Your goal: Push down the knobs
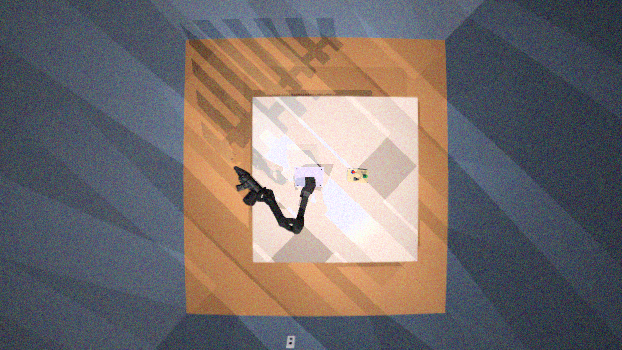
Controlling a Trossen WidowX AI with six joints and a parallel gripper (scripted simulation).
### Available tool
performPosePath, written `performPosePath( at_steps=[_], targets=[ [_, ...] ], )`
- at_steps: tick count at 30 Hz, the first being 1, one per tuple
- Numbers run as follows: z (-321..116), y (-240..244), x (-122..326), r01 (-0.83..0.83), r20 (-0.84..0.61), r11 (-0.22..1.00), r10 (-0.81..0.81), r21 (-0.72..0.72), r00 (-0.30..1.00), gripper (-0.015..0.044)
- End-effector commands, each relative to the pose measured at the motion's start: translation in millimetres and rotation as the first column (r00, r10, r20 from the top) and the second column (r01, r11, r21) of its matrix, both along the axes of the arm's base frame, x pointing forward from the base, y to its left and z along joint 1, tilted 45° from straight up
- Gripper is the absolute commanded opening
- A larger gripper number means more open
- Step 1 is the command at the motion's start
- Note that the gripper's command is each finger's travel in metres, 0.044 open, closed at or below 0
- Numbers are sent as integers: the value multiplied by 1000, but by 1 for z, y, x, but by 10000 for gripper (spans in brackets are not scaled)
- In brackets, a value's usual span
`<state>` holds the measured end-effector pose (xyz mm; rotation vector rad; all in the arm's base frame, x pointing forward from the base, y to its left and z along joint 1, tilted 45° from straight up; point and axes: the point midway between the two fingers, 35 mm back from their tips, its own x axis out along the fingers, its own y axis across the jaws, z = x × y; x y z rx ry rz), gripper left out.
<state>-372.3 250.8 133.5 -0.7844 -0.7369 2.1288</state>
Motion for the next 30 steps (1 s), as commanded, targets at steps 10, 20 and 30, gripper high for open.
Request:
performPosePath(
  at_steps=[10, 20, 30],
  targets=[
    [-20, 80, 68, 221, 151, 975, -216, -18, 965, 137],
    [-44, 144, 175, 454, 332, 890, -413, -51, 848, 0],
    [-61, 174, 274, 632, 498, 772, -523, -68, 692, 0]
  ],
)
